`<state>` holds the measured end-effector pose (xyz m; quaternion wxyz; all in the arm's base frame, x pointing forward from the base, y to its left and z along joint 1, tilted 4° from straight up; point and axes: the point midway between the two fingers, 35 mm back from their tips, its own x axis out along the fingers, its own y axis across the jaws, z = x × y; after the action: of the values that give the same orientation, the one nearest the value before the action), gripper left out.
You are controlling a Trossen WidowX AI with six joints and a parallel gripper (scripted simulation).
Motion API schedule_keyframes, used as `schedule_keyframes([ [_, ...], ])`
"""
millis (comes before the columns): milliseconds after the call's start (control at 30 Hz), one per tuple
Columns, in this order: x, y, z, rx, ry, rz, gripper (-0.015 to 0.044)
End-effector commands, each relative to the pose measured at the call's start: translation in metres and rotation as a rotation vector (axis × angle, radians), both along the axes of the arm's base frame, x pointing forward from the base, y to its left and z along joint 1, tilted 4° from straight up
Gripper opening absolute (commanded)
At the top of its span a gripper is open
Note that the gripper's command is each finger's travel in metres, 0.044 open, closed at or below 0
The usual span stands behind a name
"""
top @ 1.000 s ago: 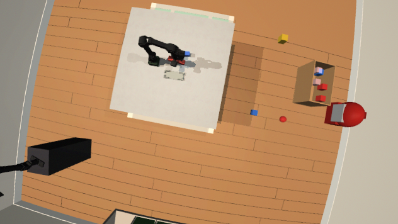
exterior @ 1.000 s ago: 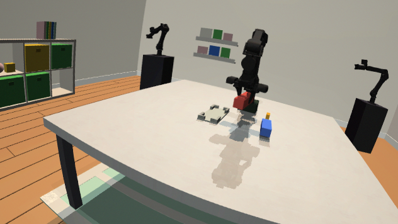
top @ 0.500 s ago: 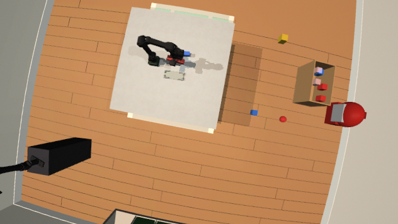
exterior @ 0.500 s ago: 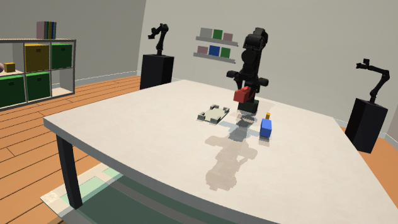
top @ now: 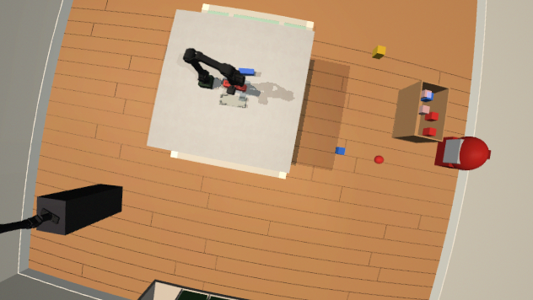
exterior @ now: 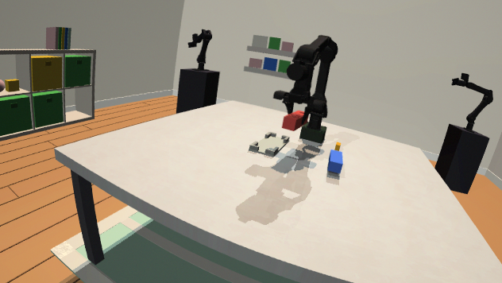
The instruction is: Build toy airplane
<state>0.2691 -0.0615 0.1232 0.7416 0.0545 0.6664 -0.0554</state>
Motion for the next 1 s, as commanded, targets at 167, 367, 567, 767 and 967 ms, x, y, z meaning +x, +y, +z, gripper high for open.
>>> schedule_keyframes([
  [167, -0.007, -0.025, -0.016, 0.000, 0.010, 0.031, 0.0000],
  [367, -0.013, -0.042, -0.024, -0.003, 0.010, 0.048, 0.0000],
  [567, -0.021, -0.058, -0.033, -0.006, 0.011, 0.066, 0.0000],
  [767, -0.029, -0.074, -0.042, -0.010, 0.011, 0.083, 0.0000],
  [967, -0.039, -0.089, -0.050, -0.013, 0.011, 0.100, 0.0000],
])
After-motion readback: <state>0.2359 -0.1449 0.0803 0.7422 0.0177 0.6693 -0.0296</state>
